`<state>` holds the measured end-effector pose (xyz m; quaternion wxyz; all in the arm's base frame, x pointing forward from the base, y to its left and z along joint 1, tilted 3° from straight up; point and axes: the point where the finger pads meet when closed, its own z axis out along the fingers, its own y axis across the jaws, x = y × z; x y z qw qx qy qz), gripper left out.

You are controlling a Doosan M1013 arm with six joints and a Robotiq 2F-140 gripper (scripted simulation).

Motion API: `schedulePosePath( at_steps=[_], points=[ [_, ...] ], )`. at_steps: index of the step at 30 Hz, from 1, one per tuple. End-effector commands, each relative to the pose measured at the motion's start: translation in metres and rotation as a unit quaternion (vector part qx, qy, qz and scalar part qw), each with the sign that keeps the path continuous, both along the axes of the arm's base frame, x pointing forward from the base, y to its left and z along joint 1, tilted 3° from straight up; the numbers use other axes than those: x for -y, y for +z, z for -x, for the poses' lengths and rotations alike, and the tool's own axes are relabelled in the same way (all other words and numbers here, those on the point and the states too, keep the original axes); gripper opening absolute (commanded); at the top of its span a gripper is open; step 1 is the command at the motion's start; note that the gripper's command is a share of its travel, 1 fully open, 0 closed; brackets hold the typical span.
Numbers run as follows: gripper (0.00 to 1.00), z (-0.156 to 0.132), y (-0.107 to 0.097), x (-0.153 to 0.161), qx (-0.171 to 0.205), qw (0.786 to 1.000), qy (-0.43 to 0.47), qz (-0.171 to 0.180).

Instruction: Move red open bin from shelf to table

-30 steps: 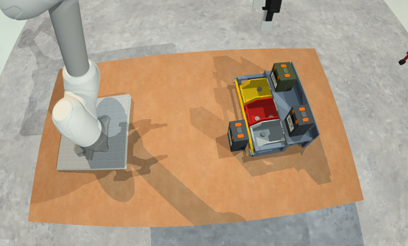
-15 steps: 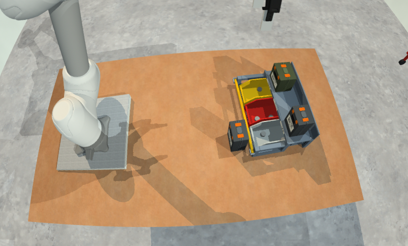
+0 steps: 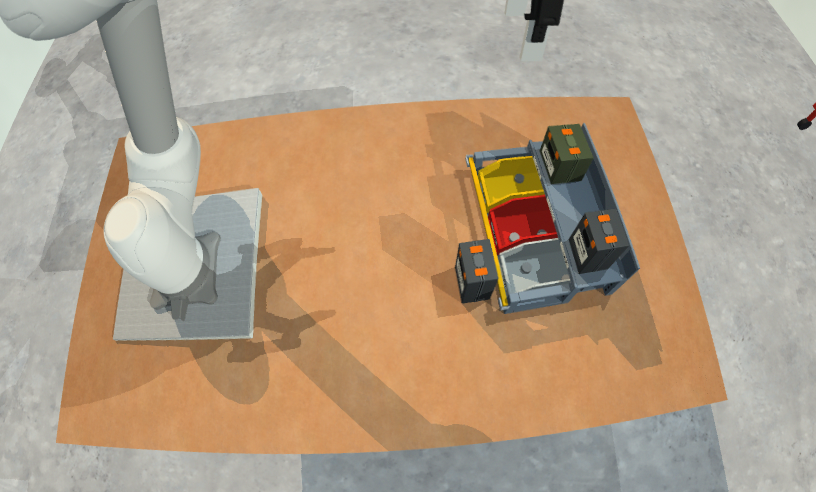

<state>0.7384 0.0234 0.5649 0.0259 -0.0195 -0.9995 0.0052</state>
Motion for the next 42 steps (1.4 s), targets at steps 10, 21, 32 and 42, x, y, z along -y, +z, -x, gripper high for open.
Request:
schedulePosePath(
  at_steps=[10, 21, 32, 42],
  points=[
    [0.57, 0.0001, 0.0001, 0.0, 0.0, 1.0, 0.0, 0.0],
    [0.57, 0.0001, 0.0001, 0.0, 0.001, 0.997, -0.078, 0.004],
    [0.57, 0.0001, 0.0001, 0.0, 0.001, 0.992, -0.129, 0.007],
    [0.57, 0.0001, 0.0001, 0.0, 0.002, 0.966, -0.257, 0.013]
  ],
)
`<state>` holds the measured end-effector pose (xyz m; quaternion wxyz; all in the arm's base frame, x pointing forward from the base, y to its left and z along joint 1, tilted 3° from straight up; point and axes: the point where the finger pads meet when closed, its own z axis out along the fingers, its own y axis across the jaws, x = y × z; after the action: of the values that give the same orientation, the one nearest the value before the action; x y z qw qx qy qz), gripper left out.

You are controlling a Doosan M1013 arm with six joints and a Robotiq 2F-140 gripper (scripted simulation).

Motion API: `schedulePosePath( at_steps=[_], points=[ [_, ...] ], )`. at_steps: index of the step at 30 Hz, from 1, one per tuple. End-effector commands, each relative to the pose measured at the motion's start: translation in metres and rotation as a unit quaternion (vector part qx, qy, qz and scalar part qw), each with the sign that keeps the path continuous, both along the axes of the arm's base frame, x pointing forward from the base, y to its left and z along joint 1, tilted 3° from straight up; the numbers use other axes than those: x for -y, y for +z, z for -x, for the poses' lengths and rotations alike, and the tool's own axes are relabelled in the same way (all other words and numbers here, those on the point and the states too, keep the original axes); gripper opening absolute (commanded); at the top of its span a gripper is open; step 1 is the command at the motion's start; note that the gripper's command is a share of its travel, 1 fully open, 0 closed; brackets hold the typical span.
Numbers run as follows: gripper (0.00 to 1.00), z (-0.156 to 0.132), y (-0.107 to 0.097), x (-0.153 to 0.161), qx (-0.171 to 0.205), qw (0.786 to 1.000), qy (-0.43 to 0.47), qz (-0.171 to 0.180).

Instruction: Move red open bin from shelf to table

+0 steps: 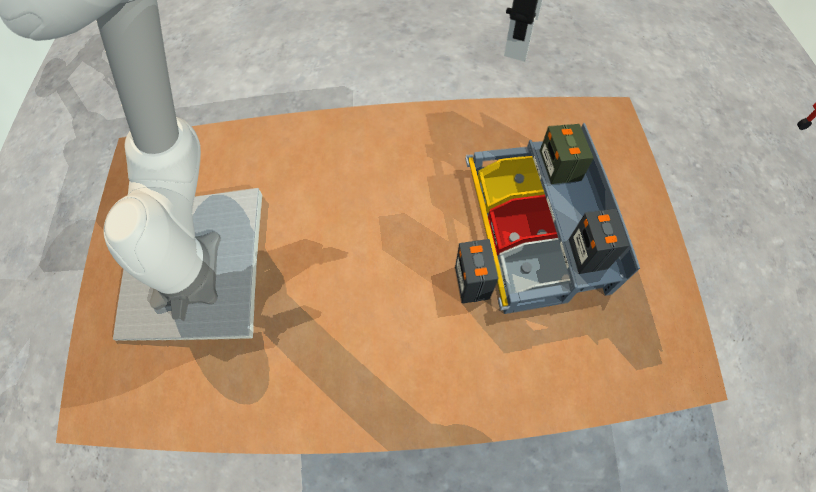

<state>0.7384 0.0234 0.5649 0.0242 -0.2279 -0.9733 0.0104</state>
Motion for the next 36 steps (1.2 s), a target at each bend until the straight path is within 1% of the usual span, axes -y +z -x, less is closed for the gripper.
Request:
schedulePosePath(
  at_steps=[1, 10, 15, 27, 32, 36],
  points=[
    [0.57, 0.0001, 0.0001, 0.0001, 0.001, 0.999, -0.049, 0.002],
    [0.57, 0.0001, 0.0001, 0.0001, 0.001, 0.999, -0.049, 0.002],
    [0.57, 0.0001, 0.0001, 0.0001, 0.002, 0.984, -0.178, 0.009],
    [0.57, 0.0001, 0.0001, 0.0001, 0.002, 0.984, -0.178, 0.009],
    [0.57, 0.0001, 0.0001, 0.0001, 0.003, 0.953, -0.304, 0.016],
    [0.57, 0.0001, 0.0001, 0.0001, 0.003, 0.953, -0.304, 0.016]
  ],
)
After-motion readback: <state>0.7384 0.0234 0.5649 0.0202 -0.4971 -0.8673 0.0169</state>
